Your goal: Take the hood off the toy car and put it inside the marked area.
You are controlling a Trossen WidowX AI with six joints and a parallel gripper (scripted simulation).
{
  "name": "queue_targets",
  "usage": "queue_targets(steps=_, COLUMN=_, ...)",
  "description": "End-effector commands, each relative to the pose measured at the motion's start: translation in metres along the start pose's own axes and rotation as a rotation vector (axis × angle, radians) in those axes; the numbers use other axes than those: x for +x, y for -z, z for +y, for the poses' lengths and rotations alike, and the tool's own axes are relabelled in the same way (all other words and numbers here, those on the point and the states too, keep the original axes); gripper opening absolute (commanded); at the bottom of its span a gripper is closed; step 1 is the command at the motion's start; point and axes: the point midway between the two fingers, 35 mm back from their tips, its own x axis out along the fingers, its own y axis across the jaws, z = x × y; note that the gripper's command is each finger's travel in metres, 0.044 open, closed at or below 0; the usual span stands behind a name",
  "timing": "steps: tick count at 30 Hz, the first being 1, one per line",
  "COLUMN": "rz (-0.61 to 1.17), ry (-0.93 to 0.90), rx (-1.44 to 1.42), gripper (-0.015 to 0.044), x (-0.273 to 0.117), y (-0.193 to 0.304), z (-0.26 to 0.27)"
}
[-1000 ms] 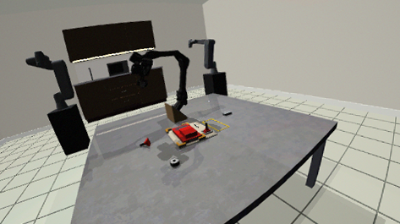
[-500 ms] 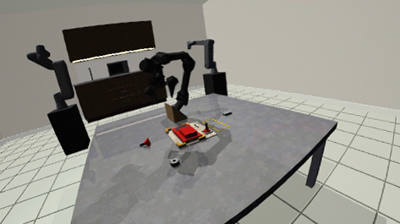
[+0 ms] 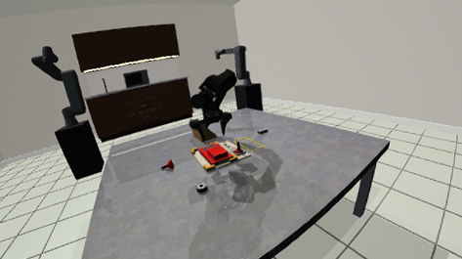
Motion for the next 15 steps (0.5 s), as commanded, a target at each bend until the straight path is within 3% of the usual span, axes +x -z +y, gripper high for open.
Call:
queue_targets(steps=1, rz=0.058, ry=0.008, rx=-0.083, gripper=0.0440, x=0.0108, y=0.0001, z=0.0078)
queue_targets(steps=15, rz=0.058, ry=0.009, rx=-0.083, gripper=0.0440, x=0.0154, y=0.0020, z=0.0051)
